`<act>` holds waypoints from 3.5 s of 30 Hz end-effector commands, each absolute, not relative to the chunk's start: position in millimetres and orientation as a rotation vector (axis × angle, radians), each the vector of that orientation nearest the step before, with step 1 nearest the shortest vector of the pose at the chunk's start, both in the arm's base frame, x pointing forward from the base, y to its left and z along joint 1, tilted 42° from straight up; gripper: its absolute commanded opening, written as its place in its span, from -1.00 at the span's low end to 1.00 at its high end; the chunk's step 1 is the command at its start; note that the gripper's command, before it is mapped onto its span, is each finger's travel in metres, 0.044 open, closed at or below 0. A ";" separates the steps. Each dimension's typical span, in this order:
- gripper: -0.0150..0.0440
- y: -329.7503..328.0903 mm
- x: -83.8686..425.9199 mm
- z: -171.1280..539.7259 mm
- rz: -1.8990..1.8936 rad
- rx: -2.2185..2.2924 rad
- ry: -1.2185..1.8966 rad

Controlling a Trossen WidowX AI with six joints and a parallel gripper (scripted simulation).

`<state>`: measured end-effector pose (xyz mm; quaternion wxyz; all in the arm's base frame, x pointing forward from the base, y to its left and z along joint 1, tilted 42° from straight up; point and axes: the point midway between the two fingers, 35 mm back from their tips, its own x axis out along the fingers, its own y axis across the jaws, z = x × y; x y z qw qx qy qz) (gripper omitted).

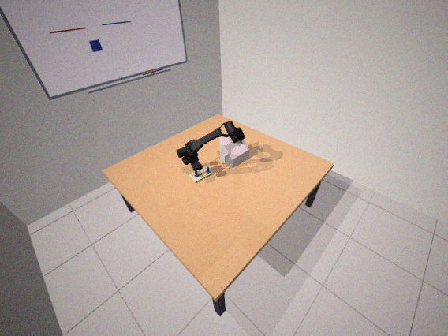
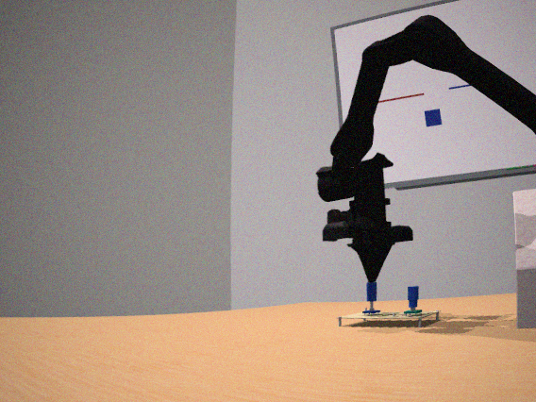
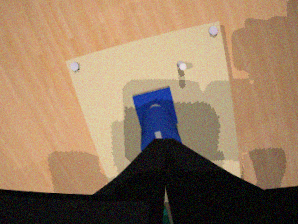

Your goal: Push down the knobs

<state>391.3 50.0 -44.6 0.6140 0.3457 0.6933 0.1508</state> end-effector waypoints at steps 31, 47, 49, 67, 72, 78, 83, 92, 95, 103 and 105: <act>-0.49 57.7 391.8 -51.7 0.351 0.803 1.598; -0.49 59.5 391.7 -53.6 0.351 0.803 1.598; -0.49 59.9 391.7 -54.1 0.351 0.803 1.598; -0.49 60.4 391.7 -54.6 0.351 0.803 1.598; -0.49 60.4 391.7 -54.6 0.351 0.803 1.598; -0.49 60.7 391.7 -55.0 0.351 0.803 1.598; -0.49 60.9 391.7 -55.2 0.351 0.803 1.598; -0.49 61.0 391.7 -55.3 0.351 0.803 1.598; -0.49 61.4 391.7 -55.7 0.351 0.803 1.598; -0.49 61.4 391.7 -55.7 0.351 0.803 1.598; -0.49 61.4 391.7 -55.7 0.351 0.803 1.598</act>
